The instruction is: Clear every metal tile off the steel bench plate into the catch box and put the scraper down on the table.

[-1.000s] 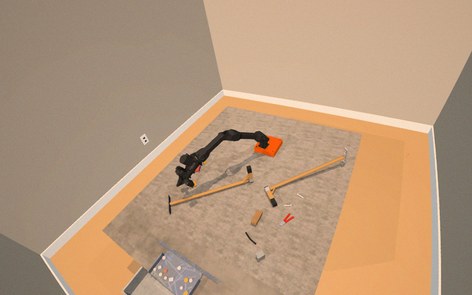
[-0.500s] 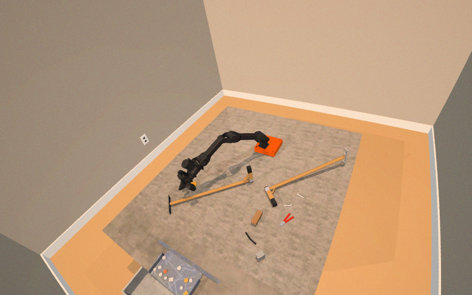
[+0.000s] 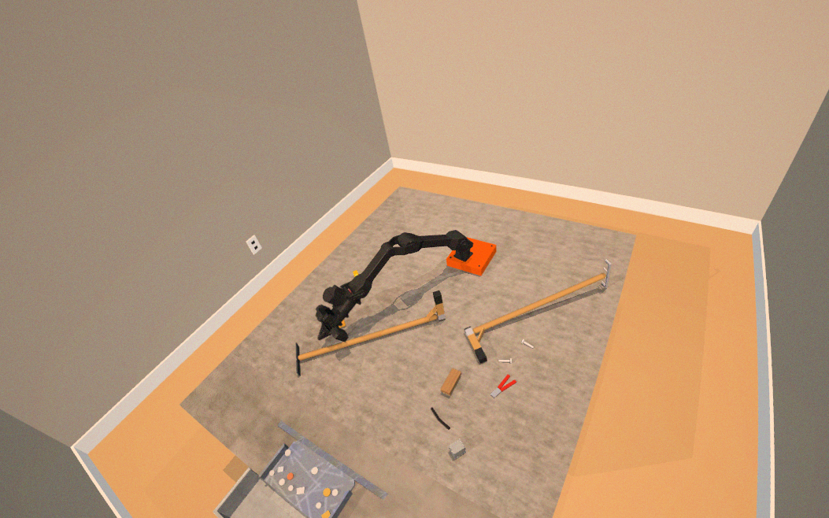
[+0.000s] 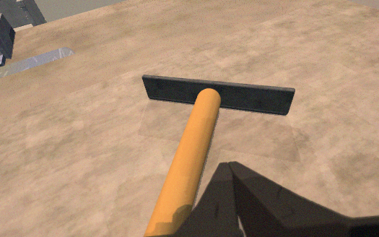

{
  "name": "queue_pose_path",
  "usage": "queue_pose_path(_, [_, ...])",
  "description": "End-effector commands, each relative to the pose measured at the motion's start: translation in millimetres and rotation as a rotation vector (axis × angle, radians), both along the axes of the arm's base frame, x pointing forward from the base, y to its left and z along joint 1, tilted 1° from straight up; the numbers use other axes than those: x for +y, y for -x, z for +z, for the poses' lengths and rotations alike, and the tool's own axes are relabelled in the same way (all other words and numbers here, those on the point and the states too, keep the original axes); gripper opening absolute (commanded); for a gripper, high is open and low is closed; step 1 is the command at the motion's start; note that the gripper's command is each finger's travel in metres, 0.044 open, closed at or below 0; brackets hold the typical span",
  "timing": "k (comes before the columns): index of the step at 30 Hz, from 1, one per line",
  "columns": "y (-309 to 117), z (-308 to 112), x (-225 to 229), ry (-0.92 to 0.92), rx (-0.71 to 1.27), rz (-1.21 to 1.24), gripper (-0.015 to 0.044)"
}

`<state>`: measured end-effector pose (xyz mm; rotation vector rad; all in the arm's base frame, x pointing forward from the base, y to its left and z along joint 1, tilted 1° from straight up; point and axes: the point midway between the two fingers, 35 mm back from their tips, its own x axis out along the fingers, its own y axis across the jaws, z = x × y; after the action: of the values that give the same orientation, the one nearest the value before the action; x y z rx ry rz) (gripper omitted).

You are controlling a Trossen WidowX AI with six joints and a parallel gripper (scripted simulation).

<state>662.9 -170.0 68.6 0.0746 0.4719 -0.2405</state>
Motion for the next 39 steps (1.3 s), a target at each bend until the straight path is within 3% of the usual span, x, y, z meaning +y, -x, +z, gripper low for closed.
queue_pose_path(1, [3.0, -20.0, 0.5, 0.0, 0.017, -0.001, 0.0])
queue_pose_path(12, [6.6, -46.9, 1.8, -0.001, 0.022, -0.001, 0.0])
queue_pose_path(39, [21.0, -49.2, -21.9, 0.001, 0.029, -0.001, 0.0])
